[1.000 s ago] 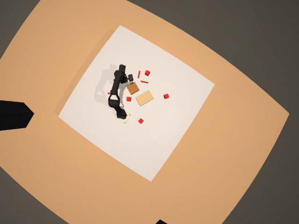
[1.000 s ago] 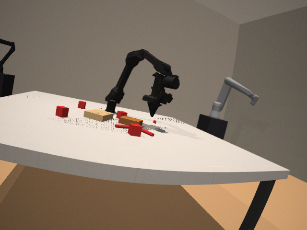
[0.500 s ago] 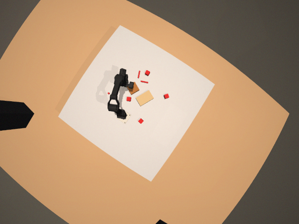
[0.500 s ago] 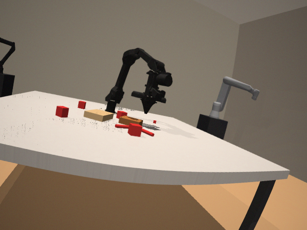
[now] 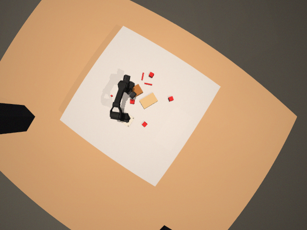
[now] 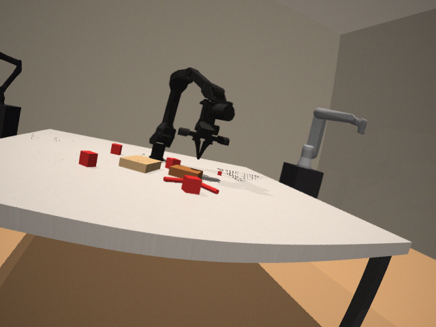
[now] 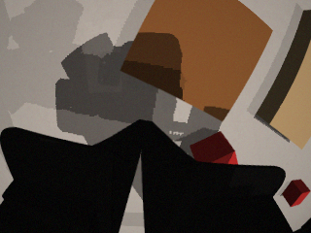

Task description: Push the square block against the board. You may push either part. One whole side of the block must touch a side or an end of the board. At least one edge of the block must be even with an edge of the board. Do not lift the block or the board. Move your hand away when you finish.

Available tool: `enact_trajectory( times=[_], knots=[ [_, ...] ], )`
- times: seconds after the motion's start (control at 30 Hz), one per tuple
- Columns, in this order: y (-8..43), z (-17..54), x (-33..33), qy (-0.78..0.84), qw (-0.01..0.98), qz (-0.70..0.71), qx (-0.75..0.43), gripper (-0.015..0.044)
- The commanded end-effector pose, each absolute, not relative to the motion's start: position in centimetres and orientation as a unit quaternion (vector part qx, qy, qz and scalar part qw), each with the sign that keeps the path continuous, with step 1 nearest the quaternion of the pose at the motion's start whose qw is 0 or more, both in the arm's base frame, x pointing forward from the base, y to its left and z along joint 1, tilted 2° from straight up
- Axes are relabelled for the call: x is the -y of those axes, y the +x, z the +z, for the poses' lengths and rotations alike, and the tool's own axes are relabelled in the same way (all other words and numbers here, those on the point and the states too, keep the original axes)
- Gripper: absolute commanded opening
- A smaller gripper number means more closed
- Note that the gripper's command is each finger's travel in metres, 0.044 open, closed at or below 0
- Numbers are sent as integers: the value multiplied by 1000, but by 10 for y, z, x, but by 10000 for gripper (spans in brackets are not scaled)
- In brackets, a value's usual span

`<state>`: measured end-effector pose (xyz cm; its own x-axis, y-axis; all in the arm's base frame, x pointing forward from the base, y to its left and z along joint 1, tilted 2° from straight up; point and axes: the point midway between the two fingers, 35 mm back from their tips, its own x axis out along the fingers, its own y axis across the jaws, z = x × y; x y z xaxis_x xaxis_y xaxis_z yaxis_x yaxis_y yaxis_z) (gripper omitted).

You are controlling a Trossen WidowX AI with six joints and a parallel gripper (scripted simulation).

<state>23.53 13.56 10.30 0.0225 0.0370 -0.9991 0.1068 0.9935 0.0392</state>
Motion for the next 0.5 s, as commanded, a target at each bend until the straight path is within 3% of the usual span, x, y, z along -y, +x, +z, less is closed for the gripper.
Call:
enact_trajectory(
  times=[0.0, 0.47],
  knots=[
    [227, 102, -128, 107, 708, -78, -693, 0],
    [222, 80, -124, 149, 700, -120, -688, 0]
  ],
)
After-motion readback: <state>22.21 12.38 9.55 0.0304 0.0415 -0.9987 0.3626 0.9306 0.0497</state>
